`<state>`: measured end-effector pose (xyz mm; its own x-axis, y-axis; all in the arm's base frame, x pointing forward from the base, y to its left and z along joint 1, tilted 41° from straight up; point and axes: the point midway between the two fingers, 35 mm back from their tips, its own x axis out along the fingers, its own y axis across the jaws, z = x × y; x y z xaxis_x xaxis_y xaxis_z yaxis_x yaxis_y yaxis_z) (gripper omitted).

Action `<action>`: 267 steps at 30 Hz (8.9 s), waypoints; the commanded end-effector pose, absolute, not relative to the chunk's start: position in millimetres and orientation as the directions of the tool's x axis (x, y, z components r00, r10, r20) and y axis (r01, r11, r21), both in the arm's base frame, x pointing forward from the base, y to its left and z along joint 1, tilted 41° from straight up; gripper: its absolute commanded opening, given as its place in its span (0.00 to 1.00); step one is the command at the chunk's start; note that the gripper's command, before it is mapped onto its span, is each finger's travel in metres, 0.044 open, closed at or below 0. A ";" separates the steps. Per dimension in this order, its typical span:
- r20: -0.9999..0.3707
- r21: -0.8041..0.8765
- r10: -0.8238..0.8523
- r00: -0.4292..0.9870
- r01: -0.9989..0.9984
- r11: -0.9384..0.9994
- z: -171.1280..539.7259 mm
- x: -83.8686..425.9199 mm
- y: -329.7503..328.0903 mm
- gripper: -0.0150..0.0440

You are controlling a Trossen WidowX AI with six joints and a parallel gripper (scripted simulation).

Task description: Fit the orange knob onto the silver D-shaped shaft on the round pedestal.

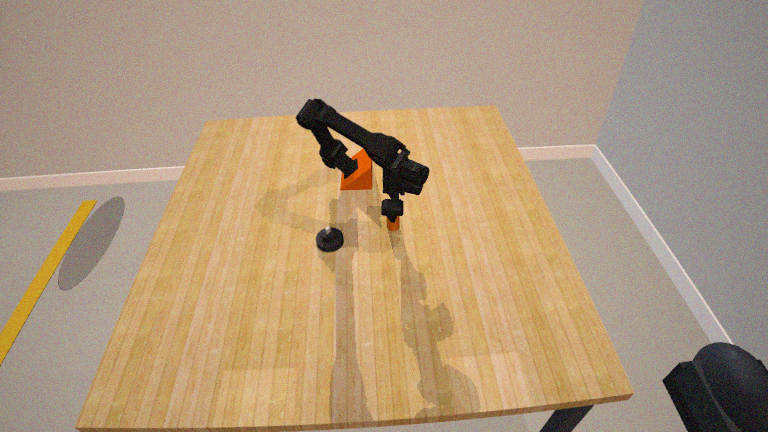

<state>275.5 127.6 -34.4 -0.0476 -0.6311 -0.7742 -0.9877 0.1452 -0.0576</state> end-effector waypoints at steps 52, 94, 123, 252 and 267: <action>-0.770 -0.055 -0.636 -0.049 -0.988 0.143 -79.5 271.3 88.4 0.44; -0.750 -0.184 -0.649 0.125 -0.983 0.024 40.1 275.2 183.9 0.25; -0.487 -0.599 -0.528 0.695 -0.706 -0.378 98.9 263.6 210.9 0.25; -0.769 -0.055 -0.637 -0.054 -0.987 0.149 -64.9 289.8 71.3 0.66; -0.769 -0.055 -0.637 -0.053 -0.987 0.149 -57.5 291.6 78.3 0.75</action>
